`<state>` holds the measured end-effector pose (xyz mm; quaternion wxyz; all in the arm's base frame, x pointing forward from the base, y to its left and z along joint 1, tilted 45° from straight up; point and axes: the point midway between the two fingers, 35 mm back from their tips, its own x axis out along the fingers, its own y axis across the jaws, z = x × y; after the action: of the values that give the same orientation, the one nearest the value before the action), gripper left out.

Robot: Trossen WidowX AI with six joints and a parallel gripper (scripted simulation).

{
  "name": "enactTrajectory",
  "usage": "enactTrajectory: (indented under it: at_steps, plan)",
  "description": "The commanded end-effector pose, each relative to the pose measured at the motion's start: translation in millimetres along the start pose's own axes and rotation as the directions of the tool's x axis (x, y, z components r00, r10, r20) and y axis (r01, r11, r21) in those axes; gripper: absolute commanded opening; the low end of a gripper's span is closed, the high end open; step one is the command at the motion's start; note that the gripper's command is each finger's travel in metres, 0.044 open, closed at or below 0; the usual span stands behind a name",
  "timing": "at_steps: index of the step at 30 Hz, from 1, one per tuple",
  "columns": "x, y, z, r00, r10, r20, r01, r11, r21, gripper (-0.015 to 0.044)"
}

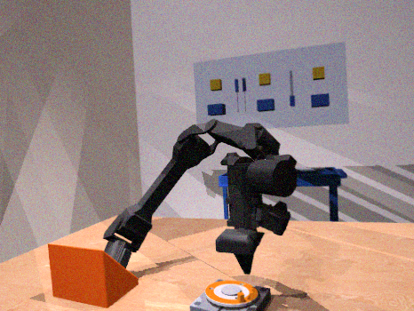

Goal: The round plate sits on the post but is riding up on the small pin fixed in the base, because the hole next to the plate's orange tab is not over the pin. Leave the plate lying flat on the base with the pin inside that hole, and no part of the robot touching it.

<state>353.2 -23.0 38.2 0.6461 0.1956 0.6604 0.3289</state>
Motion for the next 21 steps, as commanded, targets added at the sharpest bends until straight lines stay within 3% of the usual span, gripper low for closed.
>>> enactTrajectory:
  at_steps: [1, 9, 21]
  plan:
    - [8.9, 1.4, 1.2, 1.000, 0.006, 0.003, -0.006, 1.000, -0.004, 0.0000]
    - [45.1, 5.0, 2.5, 1.000, 0.008, 0.003, -0.008, 1.000, -0.005, 0.0000]
    - [46.3, -8.6, -9.5, 1.000, 0.008, 0.003, -0.008, 1.000, -0.004, 0.0000]
